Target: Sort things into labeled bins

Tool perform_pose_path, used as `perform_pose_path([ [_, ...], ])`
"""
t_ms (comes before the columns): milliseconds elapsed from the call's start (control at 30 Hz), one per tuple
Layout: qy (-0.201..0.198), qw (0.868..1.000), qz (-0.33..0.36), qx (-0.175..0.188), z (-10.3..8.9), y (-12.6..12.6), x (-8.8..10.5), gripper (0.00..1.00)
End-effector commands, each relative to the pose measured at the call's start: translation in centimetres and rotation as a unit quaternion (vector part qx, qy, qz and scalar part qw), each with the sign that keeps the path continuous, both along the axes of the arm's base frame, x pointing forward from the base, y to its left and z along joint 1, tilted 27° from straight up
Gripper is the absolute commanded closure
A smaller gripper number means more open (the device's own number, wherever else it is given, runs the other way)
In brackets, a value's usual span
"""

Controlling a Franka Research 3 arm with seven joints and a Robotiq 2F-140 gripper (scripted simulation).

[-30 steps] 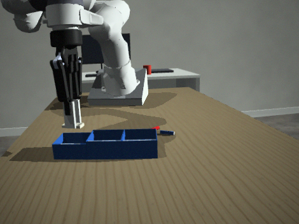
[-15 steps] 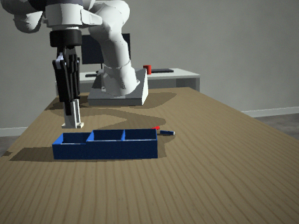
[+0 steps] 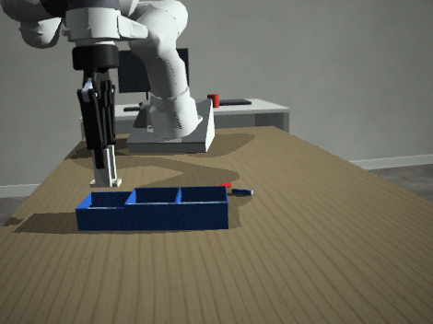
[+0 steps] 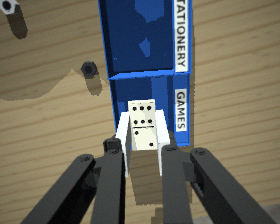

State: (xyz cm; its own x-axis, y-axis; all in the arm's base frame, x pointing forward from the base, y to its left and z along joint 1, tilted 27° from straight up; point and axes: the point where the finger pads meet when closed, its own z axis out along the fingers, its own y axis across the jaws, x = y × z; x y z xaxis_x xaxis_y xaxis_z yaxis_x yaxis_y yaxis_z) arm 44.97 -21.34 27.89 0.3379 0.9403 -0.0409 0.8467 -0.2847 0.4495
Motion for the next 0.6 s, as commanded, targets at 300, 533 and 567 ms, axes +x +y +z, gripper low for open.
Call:
perform_pose_path([
  [300,0.0,1.0,0.005,-0.002,-1.8,-0.4,1.0,0.87],
  [533,0.0,1.0,0.005,-0.002,-2.9,-0.6,1.5,0.87],
  [567,0.0,1.0,0.005,-0.002,-2.9,-0.6,1.5,0.87],
])
